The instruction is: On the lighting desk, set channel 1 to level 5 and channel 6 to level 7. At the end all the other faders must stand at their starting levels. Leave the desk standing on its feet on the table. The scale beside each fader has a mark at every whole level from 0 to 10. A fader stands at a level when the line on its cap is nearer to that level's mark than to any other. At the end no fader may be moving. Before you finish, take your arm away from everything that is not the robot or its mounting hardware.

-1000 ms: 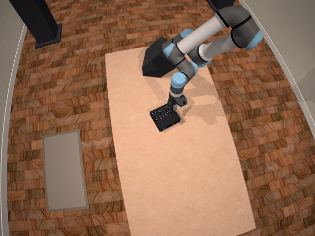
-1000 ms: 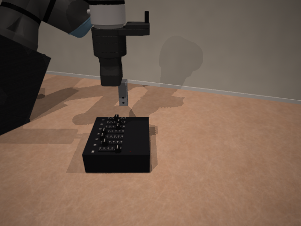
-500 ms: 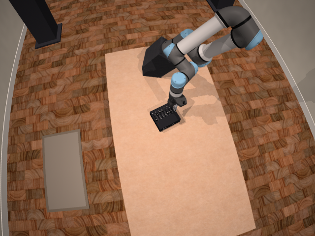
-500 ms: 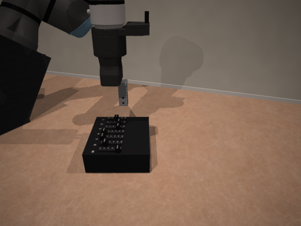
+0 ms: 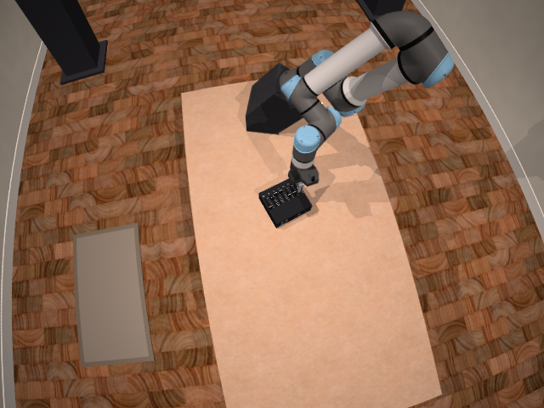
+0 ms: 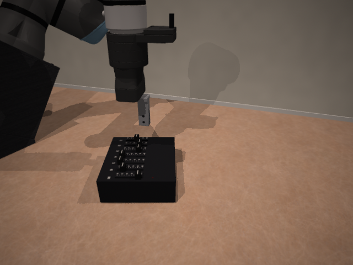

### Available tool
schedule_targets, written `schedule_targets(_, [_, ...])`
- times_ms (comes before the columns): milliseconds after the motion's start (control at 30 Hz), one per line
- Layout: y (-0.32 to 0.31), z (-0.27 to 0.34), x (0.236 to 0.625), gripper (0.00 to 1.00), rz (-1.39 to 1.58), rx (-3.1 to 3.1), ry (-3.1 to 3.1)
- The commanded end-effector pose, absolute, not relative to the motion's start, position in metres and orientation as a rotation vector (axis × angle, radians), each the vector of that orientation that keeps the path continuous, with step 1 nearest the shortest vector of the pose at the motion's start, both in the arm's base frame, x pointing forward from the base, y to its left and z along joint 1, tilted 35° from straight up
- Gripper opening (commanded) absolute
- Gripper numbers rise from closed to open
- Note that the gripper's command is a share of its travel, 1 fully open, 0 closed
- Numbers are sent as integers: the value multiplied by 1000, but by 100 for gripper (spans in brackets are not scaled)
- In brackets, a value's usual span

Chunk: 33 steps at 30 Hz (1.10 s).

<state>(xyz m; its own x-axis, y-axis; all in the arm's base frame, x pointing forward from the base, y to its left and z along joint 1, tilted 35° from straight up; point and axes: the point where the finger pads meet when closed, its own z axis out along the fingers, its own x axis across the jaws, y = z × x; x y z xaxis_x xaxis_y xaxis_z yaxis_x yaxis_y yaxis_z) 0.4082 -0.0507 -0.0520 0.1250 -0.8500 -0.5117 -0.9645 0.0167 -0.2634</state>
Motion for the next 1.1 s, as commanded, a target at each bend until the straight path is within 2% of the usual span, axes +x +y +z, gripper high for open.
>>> schedule_targets(0, [-56,-55,410,0,308,-1766,1853])
schedule_targets(633, [-79,-69,412,0,479,-1316,2248])
schedule_targets(1067, [-103,-85,408,0,662,-676,2598])
